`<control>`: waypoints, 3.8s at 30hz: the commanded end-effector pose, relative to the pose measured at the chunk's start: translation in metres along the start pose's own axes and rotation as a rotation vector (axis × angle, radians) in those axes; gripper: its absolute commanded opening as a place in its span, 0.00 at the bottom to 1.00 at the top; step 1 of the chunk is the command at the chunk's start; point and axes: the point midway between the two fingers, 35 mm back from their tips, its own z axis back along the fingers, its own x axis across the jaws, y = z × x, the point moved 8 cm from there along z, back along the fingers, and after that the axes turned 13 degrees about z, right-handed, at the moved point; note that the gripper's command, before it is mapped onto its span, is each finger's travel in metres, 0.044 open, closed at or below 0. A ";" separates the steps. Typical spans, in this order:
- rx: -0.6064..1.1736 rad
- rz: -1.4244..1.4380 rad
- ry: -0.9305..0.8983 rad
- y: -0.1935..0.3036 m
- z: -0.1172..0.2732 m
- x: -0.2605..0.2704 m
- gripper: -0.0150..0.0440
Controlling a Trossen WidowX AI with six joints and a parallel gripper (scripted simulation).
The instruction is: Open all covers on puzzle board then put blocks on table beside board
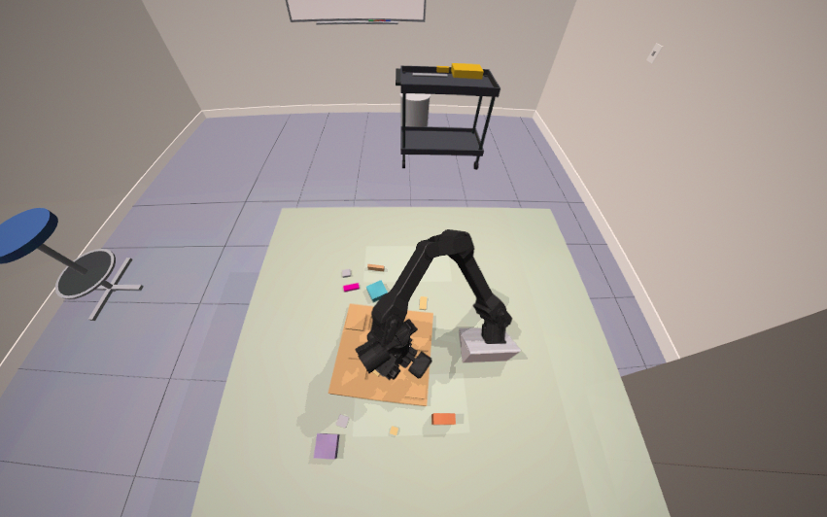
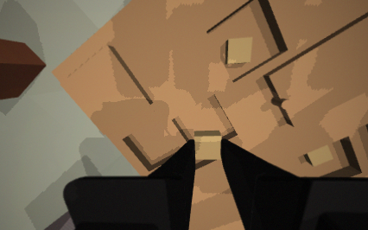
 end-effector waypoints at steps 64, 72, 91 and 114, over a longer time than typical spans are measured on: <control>-0.022 -0.002 -0.009 -0.142 0.062 0.090 0.39; -0.019 -0.004 -0.008 -0.163 0.059 0.114 0.39; -0.018 -0.005 -0.007 -0.174 0.036 0.123 0.39; -0.018 -0.006 -0.006 -0.176 -0.002 0.123 0.39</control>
